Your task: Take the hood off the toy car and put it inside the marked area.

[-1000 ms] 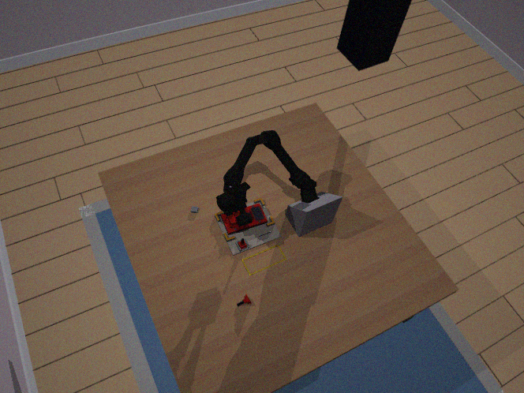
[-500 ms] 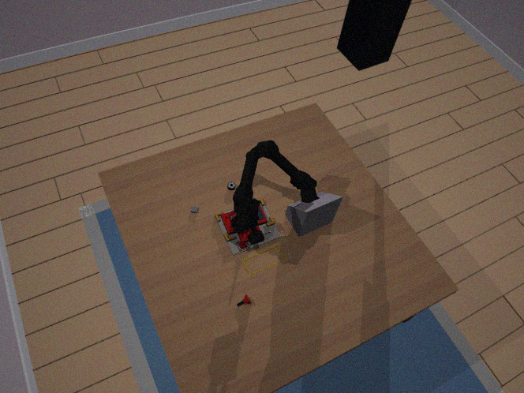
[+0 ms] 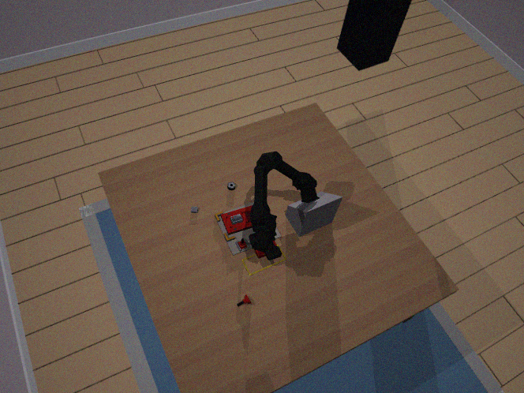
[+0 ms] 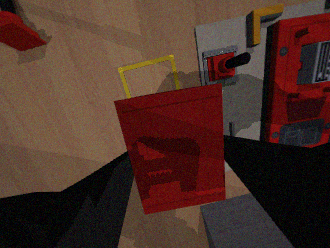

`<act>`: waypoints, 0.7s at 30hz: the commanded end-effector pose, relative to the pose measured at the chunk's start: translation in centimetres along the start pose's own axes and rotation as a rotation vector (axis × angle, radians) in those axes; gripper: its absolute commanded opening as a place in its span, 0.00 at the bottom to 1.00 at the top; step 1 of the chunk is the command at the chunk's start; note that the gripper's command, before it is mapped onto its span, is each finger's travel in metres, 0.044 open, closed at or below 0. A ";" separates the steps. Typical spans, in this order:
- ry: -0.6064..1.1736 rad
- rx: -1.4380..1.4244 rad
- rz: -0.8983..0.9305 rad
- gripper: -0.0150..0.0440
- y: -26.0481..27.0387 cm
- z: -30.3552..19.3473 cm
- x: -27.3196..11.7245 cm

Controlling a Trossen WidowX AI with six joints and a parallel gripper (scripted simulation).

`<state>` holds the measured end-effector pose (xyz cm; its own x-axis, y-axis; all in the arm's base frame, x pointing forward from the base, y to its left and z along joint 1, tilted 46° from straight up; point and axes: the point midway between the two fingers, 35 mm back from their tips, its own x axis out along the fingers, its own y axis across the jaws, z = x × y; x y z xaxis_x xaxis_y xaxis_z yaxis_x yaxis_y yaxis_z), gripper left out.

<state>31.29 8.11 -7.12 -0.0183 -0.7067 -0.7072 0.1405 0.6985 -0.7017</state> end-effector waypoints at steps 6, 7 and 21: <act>-0.003 0.015 0.005 0.25 0.9 -0.1 0.2; -0.003 0.015 0.005 0.25 0.9 -0.1 0.3; -0.004 0.014 0.005 0.25 1.0 0.0 1.6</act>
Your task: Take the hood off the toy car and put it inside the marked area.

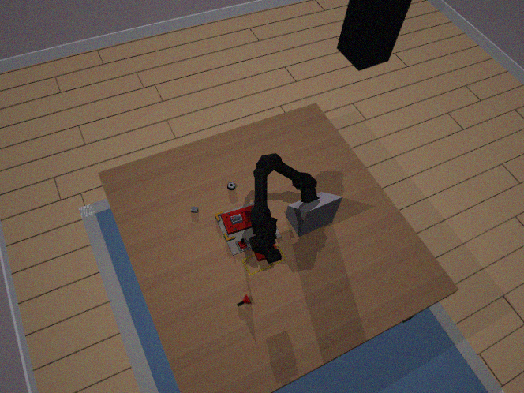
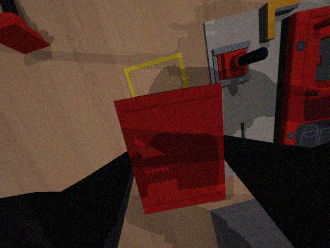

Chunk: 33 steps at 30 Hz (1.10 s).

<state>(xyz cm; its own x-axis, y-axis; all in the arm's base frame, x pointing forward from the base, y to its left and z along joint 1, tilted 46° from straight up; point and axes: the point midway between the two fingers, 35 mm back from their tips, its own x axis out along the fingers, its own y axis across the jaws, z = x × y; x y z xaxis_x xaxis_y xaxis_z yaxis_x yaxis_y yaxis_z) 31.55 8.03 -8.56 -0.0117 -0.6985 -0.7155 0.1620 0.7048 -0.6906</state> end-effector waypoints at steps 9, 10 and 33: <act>0.001 -0.007 -0.007 0.25 0.0 -0.1 1.3; 0.001 -0.007 -0.007 0.25 0.0 -0.1 1.4; 0.001 -0.007 -0.008 0.25 -0.1 -0.1 3.6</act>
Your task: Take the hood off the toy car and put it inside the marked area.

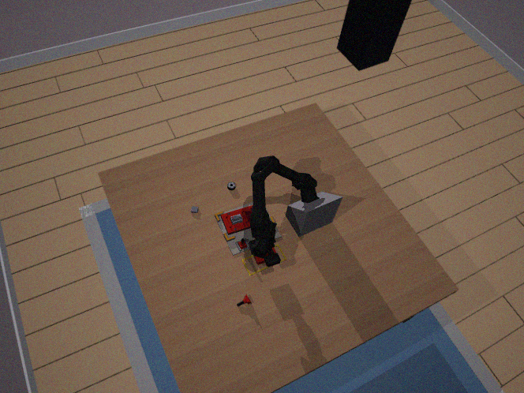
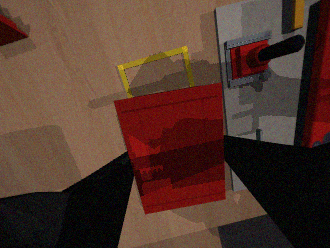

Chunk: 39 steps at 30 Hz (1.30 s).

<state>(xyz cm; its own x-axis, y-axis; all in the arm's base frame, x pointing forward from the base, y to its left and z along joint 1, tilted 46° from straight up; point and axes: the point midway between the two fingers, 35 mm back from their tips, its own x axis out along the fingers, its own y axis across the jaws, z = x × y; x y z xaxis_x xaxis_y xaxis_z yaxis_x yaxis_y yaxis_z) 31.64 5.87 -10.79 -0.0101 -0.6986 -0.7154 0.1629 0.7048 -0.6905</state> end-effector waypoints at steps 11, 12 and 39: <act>0.002 -0.008 -0.009 0.25 -0.2 -0.3 1.5; 0.002 -0.008 -0.009 0.25 -0.2 -0.3 1.6; 0.002 -0.008 -0.012 0.25 -0.3 -0.5 3.6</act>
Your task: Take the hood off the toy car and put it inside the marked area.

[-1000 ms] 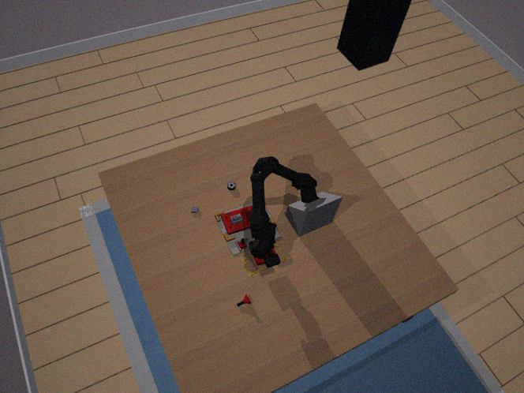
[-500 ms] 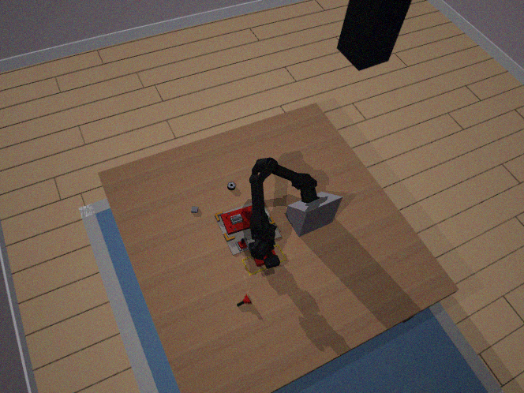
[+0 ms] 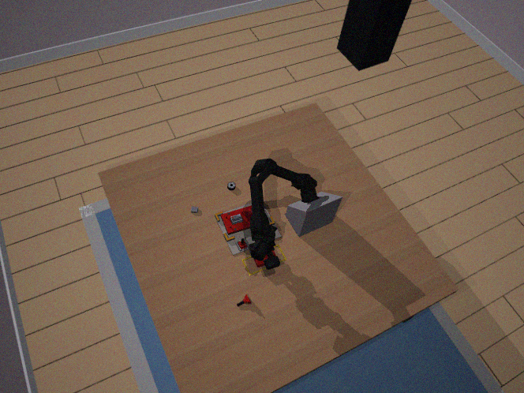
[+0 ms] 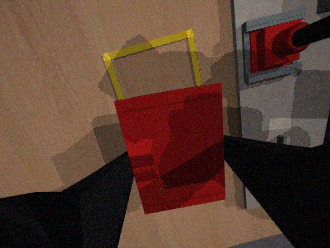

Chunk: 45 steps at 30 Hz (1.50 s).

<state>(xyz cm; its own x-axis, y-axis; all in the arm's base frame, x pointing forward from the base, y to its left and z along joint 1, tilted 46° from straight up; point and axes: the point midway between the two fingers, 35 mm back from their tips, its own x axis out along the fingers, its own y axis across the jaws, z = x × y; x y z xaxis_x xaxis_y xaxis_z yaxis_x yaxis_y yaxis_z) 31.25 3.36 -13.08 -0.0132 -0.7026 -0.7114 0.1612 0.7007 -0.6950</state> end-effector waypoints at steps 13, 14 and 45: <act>0.000 -0.006 -0.006 0.25 -0.1 -0.1 0.8; 0.000 -0.006 -0.006 0.25 -0.1 -0.1 0.8; 0.000 -0.001 -0.002 0.30 -0.1 0.0 2.0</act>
<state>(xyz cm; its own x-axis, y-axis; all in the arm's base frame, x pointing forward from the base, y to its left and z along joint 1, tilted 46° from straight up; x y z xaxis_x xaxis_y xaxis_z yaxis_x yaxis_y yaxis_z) 31.16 1.90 -14.48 -0.0142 -0.7039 -0.7101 0.1603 0.6994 -0.6965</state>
